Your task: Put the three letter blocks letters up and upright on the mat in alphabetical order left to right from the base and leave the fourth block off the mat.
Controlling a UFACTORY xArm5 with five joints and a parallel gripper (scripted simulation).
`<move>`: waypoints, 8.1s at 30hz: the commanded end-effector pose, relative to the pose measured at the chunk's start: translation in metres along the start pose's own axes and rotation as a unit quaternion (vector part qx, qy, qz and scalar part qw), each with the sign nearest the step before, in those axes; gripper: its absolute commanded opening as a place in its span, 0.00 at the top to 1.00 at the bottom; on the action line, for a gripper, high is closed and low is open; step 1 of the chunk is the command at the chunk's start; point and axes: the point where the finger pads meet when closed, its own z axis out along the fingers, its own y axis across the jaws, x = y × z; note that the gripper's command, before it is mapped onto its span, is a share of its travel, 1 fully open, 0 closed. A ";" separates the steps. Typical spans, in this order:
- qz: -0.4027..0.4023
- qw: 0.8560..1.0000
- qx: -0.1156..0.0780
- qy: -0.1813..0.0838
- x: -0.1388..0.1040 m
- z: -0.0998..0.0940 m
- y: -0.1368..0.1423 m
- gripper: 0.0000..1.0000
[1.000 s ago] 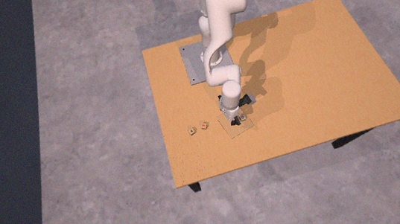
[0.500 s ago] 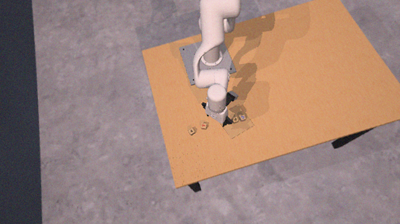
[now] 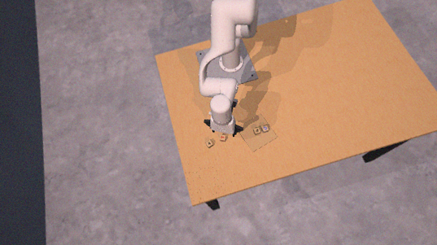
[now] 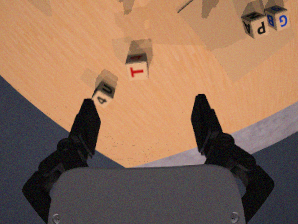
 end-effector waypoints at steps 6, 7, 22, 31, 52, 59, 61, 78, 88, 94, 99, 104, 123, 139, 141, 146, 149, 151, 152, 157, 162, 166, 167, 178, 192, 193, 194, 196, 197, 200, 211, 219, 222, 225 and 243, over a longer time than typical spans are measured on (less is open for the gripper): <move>-0.039 0.999 0.000 -0.002 -0.004 0.000 -0.009 0.37; -0.039 0.999 0.000 -0.002 -0.004 0.000 -0.009 0.37; -0.039 0.999 0.000 -0.002 -0.004 0.000 -0.009 0.37; -0.039 0.999 0.000 -0.002 -0.004 0.000 -0.009 0.37; -0.039 0.999 0.000 -0.002 -0.004 0.002 -0.009 0.37; -0.039 0.999 0.000 -0.001 -0.004 0.008 -0.009 0.37; -0.039 0.999 0.000 -0.001 -0.004 0.011 -0.009 0.37; -0.039 0.999 0.000 -0.001 -0.004 0.033 -0.010 0.37; -0.039 0.999 0.000 -0.001 -0.004 0.044 -0.010 0.37; -0.039 0.999 0.000 -0.001 -0.005 0.049 -0.010 0.37; -0.039 0.999 0.000 -0.001 -0.005 0.051 -0.010 0.37; -0.039 0.999 0.000 -0.001 -0.005 0.051 -0.010 0.37; -0.039 0.999 0.000 -0.001 -0.005 0.051 -0.010 0.37; -0.039 0.999 0.000 -0.001 -0.005 0.051 -0.010 0.37; -0.039 0.999 0.000 -0.001 -0.005 0.051 -0.010 0.37; -0.039 0.999 0.000 -0.001 -0.005 0.051 -0.010 0.37; -0.039 0.999 0.000 -0.001 -0.005 0.051 -0.010 0.37; -0.039 0.999 0.000 -0.001 -0.005 0.051 -0.010 0.37; -0.039 0.999 0.000 -0.001 -0.005 0.051 -0.010 0.37; -0.039 0.999 0.000 -0.001 -0.005 0.051 -0.010 0.37; -0.039 0.999 0.000 -0.001 -0.005 0.051 -0.010 0.37; -0.039 0.999 0.000 -0.001 -0.005 0.051 -0.010 0.37; -0.039 0.999 0.000 -0.001 -0.005 0.051 -0.010 0.37; -0.039 0.999 0.000 -0.001 -0.005 0.051 -0.010 0.37; -0.039 0.999 0.000 -0.001 -0.005 0.051 -0.010 0.37; -0.039 0.999 0.000 -0.001 -0.005 0.051 -0.010 0.37; -0.039 0.999 0.000 -0.001 -0.005 0.051 -0.010 0.37; -0.039 0.999 0.000 -0.001 -0.005 0.051 -0.010 0.37; -0.039 0.999 0.000 -0.001 -0.005 0.051 -0.010 0.37; -0.039 0.999 0.000 -0.001 -0.005 0.051 -0.010 0.37; -0.039 0.999 0.000 -0.001 -0.005 0.051 -0.010 0.37; -0.039 0.999 0.000 -0.001 -0.005 0.051 -0.010 0.37; -0.039 0.999 0.000 -0.001 -0.005 0.051 -0.010 0.37; -0.039 0.999 0.000 -0.001 -0.005 0.051 -0.010 0.37; -0.039 0.999 0.000 -0.001 -0.005 0.051 -0.010 0.37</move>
